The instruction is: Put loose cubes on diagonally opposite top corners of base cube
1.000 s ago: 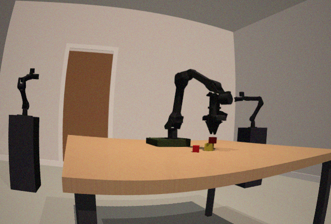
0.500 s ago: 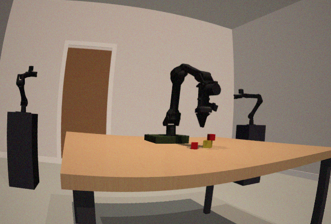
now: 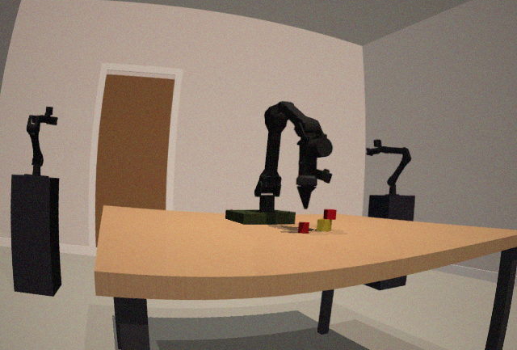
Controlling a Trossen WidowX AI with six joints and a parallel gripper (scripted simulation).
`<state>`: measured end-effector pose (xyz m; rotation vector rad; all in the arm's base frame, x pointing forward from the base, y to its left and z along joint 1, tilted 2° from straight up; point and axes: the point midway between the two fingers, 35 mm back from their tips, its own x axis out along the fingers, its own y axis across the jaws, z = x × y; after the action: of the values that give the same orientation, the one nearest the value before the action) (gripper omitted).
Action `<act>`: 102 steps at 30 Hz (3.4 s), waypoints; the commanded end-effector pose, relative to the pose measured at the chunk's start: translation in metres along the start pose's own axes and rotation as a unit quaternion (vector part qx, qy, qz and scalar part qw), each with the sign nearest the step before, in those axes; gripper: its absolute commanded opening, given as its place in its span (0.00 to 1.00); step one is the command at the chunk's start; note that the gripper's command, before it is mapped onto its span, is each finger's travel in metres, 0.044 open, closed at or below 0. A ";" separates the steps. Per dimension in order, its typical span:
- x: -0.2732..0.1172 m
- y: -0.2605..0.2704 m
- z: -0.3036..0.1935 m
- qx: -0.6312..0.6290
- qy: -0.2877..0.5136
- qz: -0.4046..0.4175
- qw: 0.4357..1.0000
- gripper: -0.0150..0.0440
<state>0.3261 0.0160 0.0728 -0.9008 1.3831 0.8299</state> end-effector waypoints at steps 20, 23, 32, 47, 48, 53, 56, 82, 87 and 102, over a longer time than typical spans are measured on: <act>0.044 0.003 -0.003 0.000 0.005 0.006 1.000 0.70; 0.049 0.004 -0.003 0.000 0.005 0.006 1.000 0.70; 0.063 0.004 -0.003 0.000 0.005 0.006 1.000 0.70; 0.053 0.002 -0.002 0.000 0.005 0.006 1.000 0.43; 0.049 0.002 -0.002 0.000 0.005 0.006 1.000 0.43; 0.034 0.000 -0.001 0.000 0.005 0.005 1.000 0.43; 0.025 -0.001 0.000 0.000 0.005 0.005 1.000 0.43; -0.047 0.002 -0.002 -0.001 0.005 0.006 1.000 0.43; -0.046 0.012 0.008 -0.033 0.004 0.006 0.999 0.43; -0.044 0.049 0.039 -0.143 0.002 0.008 0.990 0.43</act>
<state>0.3034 0.0675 0.1151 -1.0814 1.3100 1.0268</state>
